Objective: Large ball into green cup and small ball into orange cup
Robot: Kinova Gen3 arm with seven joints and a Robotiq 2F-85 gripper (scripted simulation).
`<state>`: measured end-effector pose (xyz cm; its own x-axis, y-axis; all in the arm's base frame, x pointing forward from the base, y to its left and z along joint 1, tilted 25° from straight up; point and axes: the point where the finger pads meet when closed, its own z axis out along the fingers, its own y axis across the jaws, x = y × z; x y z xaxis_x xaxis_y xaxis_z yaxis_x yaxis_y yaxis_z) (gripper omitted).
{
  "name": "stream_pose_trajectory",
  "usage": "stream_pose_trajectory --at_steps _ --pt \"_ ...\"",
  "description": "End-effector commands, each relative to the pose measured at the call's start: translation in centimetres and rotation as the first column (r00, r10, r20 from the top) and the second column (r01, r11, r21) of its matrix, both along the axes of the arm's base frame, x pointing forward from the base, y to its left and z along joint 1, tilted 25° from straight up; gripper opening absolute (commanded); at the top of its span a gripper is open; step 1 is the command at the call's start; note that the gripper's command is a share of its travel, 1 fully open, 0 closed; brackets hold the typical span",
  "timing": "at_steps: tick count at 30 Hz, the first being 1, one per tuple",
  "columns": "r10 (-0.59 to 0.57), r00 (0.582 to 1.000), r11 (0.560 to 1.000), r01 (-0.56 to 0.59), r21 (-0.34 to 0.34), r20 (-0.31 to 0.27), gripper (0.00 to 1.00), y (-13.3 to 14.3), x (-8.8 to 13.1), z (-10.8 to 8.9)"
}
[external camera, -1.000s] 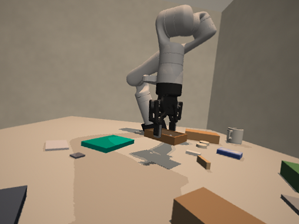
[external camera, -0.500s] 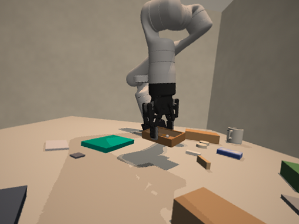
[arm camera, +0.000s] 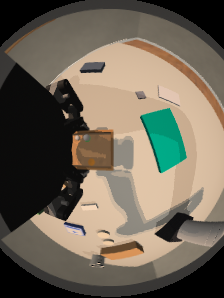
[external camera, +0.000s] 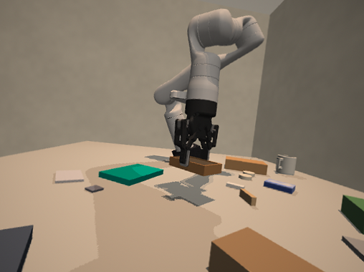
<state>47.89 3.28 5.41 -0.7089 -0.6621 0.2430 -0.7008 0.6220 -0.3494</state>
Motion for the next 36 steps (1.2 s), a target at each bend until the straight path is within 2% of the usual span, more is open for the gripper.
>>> stream_pose_trajectory --at_steps 1,6,14,18,23,31,36 --pt "0.017 1.000 0.999 -0.017 -0.043 -0.016 0.73 0.98 -0.15 -0.31" --pt "0.003 0.999 0.999 -0.005 -0.049 -0.043 0.73 1.00 -0.09 -0.31" --pt "0.043 0.999 0.997 -0.044 0.067 0.023 0.73 0.78 -0.24 -0.23" --pt "0.043 0.999 0.997 -0.045 0.069 0.023 0.73 0.78 -0.24 -0.23" --pt "0.032 0.999 0.998 -0.032 0.049 0.000 0.73 0.82 -0.19 -0.24" --pt "0.007 0.999 0.998 -0.009 -0.054 -0.033 0.73 1.01 -0.11 -0.32" --pt "0.006 0.999 0.998 -0.008 -0.062 -0.033 0.73 1.02 -0.12 -0.33"
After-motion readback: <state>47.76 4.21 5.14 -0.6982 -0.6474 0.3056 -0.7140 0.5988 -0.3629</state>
